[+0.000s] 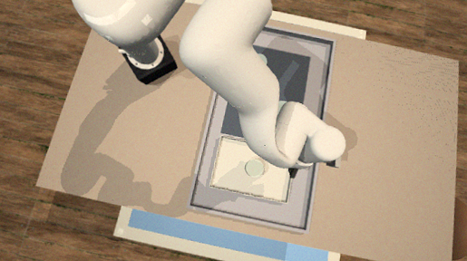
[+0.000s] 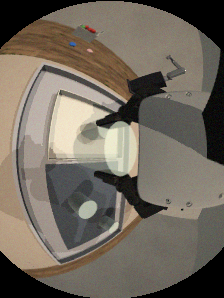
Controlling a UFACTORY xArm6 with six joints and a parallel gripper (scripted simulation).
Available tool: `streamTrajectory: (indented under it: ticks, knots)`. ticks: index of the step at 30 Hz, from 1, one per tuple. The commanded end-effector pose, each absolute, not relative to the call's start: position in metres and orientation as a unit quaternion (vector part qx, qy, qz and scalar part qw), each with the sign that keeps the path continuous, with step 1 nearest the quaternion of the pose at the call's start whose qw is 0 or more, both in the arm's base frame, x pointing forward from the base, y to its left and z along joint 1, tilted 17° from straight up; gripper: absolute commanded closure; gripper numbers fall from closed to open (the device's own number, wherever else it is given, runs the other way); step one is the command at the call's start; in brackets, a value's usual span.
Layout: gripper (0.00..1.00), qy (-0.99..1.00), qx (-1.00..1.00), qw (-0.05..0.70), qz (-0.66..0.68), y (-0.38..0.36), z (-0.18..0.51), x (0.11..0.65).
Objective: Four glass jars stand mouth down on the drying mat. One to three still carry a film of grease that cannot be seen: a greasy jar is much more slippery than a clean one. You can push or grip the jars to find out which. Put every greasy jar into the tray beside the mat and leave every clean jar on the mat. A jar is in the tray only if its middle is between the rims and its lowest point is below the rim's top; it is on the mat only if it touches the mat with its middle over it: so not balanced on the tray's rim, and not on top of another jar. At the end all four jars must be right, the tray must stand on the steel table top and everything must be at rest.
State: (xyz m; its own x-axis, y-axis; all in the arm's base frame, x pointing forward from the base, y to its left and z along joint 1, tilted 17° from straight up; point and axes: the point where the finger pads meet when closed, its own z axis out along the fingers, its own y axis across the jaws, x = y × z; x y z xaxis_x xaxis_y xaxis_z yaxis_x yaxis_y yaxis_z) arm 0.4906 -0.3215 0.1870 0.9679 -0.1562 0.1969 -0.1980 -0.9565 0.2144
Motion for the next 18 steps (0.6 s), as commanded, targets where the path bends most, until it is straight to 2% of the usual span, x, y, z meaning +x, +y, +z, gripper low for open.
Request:
streamTrajectory:
  ticks: [1,18]
  knots:
    - [1.00,-0.090,0.985,0.118,0.091,-0.337,0.193,0.489]
    - [1.00,-0.090,0.985,0.118,0.091,-0.385,0.204,0.480]
